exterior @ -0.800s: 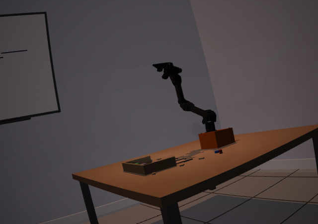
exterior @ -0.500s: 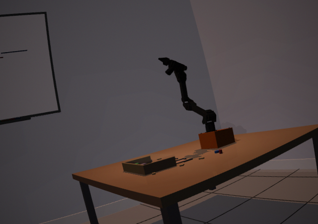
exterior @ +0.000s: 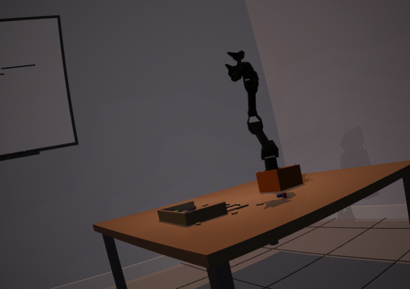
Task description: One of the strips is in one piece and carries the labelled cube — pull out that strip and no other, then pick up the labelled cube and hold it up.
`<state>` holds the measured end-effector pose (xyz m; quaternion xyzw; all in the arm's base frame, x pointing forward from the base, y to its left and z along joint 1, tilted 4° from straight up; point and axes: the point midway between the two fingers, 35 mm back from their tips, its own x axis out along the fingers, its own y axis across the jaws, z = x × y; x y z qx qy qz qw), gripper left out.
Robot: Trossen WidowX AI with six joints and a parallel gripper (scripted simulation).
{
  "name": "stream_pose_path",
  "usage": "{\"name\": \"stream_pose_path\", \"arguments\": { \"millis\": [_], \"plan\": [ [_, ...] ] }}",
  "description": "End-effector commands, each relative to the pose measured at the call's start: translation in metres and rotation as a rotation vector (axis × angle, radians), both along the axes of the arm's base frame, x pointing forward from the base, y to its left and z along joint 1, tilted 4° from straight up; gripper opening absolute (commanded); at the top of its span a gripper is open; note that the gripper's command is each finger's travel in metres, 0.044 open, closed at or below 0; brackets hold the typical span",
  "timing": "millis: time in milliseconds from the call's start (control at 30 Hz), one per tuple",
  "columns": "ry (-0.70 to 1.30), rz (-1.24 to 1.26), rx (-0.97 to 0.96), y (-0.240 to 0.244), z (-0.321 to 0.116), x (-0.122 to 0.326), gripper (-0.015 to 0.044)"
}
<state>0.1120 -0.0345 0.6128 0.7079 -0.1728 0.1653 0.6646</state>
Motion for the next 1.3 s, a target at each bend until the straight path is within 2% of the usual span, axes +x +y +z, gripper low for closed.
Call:
{"name": "stream_pose_path", "arguments": {
  "millis": [0,233,400,567,900,1133,1267],
  "plan": [
    [0.016,-0.038,-0.172,0.039,-0.016,0.024,0.04],
    [0.07,-0.107,-0.416,0.08,-0.05,0.064,0.04],
    [0.178,-0.183,-0.704,0.109,-0.106,0.117,0.04],
    [0.31,-0.221,-0.971,0.116,-0.175,0.167,0.04],
    [0.616,-0.163,-1.415,0.081,-0.337,0.228,0.04],
    [0.829,-0.017,-1.633,0.039,-0.45,0.223,0.04],
    [0.922,0.094,-1.682,0.02,-0.503,0.207,0.04]
  ]
}}
